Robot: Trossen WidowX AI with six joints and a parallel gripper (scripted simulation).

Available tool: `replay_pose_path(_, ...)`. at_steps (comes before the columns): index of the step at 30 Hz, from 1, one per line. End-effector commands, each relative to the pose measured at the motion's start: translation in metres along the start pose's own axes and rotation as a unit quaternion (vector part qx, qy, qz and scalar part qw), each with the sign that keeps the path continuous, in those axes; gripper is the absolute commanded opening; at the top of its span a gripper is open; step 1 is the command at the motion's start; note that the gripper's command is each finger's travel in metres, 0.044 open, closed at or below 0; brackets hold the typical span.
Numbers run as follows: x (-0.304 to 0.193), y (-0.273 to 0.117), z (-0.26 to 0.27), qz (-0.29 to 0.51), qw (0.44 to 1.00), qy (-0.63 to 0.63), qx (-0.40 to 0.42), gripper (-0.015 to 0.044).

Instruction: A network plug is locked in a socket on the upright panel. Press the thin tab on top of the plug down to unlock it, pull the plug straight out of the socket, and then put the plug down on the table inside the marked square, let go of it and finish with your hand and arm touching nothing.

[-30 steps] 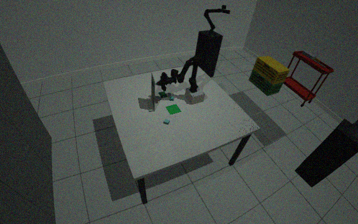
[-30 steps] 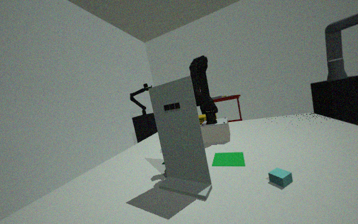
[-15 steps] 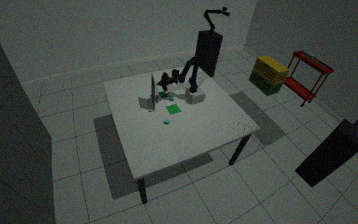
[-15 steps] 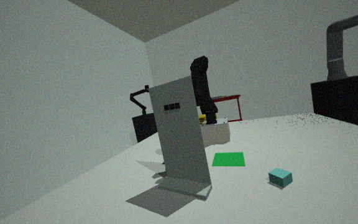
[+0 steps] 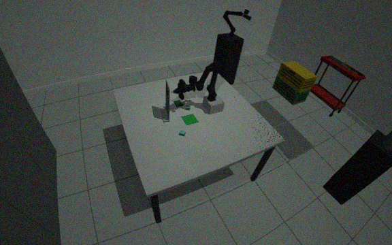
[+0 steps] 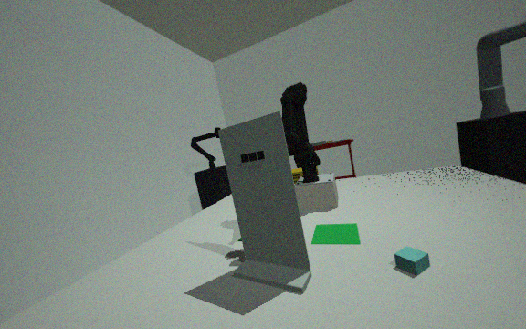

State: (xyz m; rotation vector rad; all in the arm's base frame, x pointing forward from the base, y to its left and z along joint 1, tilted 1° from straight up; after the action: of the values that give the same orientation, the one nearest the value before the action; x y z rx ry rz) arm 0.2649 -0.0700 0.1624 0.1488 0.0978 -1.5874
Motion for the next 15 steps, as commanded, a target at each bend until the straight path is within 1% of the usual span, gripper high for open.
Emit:
replay_pose_path(1, -0.0011, -0.0029, 0.0015, -0.001, 1.000, 0.001, 0.003, 0.0000)
replay_pose_path(15, -0.0033, -0.0100, 0.0011, -0.001, 1.000, 0.001, 0.002, 0.0000)
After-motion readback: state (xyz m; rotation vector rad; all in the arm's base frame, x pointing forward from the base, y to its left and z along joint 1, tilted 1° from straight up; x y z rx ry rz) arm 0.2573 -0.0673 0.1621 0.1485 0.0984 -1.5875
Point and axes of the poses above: the point midway between the two fingers, 35 mm back from their tips, its own y axis out along the fingers, its own z axis across the jaws, x = y × z, the point moved 8 cm from there along -y, back along the fingers, and after that the axes turned 9 degrees about y, right-handed, at the moved point
